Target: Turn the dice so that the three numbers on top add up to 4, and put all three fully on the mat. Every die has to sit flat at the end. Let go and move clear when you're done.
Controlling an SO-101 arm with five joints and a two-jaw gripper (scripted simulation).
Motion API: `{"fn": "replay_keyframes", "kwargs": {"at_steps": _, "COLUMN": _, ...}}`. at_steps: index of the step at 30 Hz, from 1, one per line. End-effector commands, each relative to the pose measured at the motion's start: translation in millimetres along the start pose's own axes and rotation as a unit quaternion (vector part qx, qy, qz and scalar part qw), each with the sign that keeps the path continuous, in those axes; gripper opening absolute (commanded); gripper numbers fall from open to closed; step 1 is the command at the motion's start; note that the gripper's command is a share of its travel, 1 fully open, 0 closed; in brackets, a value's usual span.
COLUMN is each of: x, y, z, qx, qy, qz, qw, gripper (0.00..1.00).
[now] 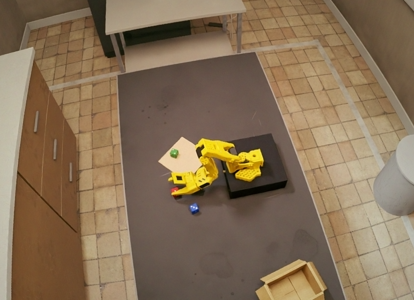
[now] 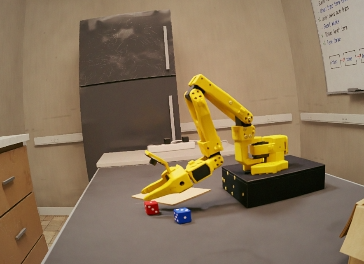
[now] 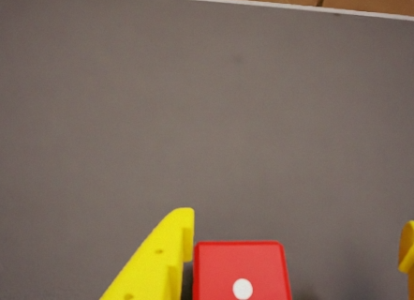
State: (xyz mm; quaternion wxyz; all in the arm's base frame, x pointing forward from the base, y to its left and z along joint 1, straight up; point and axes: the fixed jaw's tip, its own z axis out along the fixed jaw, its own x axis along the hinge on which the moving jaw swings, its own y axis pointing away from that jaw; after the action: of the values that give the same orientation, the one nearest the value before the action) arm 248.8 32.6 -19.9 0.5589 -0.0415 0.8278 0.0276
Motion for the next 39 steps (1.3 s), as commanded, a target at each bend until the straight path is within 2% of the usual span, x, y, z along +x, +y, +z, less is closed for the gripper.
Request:
{"fn": "replay_keyframes", "kwargs": {"at_steps": 1, "x": -12.2, "y": -1.2, "z": -4.8, "qx": 0.002, "qy": 0.000, "qz": -0.004, "qw": 1.000, "gripper": 0.33}}
{"fn": "replay_keyframes", "kwargs": {"at_steps": 7, "x": -18.1, "y": -1.1, "z": -9.0, "qx": 0.002, "qy": 0.000, "qz": -0.004, "qw": 1.000, "gripper": 0.33}}
{"fn": "replay_keyframes", "kwargs": {"at_steps": 32, "x": -19.5, "y": -1.1, "z": -9.2, "qx": 0.002, "qy": -0.002, "qz": -0.004, "qw": 1.000, "gripper": 0.33}}
{"fn": "replay_keyframes", "kwargs": {"at_steps": 35, "x": -25.6, "y": -1.1, "z": -8.6, "qx": 0.002, "qy": -0.015, "qz": -0.004, "qw": 1.000, "gripper": 0.33}}
{"fn": "replay_keyframes", "kwargs": {"at_steps": 39, "x": -44.4, "y": -1.2, "z": -7.7, "qx": 0.002, "qy": -0.053, "qz": -0.004, "qw": 0.999, "gripper": 0.33}}
